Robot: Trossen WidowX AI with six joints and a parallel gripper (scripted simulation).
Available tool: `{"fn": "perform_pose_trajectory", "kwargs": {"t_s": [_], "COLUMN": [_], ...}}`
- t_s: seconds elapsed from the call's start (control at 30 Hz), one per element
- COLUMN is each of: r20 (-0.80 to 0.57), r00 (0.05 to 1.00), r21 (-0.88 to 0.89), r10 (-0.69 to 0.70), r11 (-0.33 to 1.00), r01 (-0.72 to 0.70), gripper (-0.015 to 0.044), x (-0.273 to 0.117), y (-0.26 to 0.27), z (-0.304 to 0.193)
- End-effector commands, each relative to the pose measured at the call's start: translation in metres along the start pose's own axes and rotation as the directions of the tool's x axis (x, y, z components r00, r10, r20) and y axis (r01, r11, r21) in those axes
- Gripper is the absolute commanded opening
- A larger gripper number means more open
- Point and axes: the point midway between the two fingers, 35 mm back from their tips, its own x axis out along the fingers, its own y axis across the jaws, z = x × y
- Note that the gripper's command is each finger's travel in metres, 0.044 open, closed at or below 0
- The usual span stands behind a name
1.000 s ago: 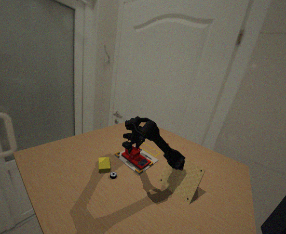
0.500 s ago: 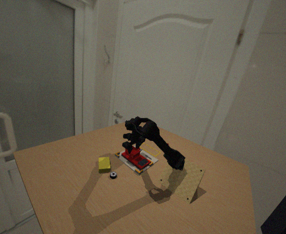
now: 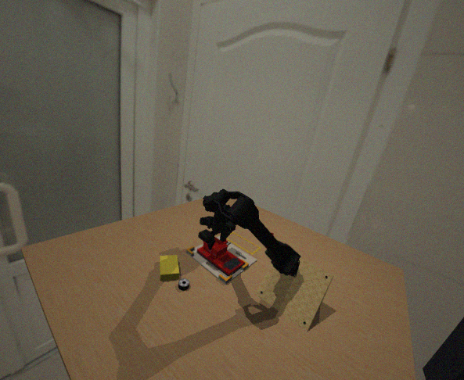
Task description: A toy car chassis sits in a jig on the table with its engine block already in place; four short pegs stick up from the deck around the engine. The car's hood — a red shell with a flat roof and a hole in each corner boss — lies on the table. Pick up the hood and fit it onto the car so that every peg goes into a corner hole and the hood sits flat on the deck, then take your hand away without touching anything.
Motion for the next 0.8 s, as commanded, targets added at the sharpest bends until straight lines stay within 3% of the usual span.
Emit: {"fn": "perform_pose_trajectory", "kwargs": {"t_s": [0.0, 0.77], "r20": [0.000, 0.000], "r00": [1.000, 1.000], "r21": [0.006, 0.006], "r10": [0.005, 0.005], "r11": [1.000, 1.000], "r01": [-0.005, -0.005], "gripper": [0.0000, 0.0000], "x": [0.0005, 0.0038], "y": [0.0006, 0.0007], "z": [-0.0006, -0.0003]}}
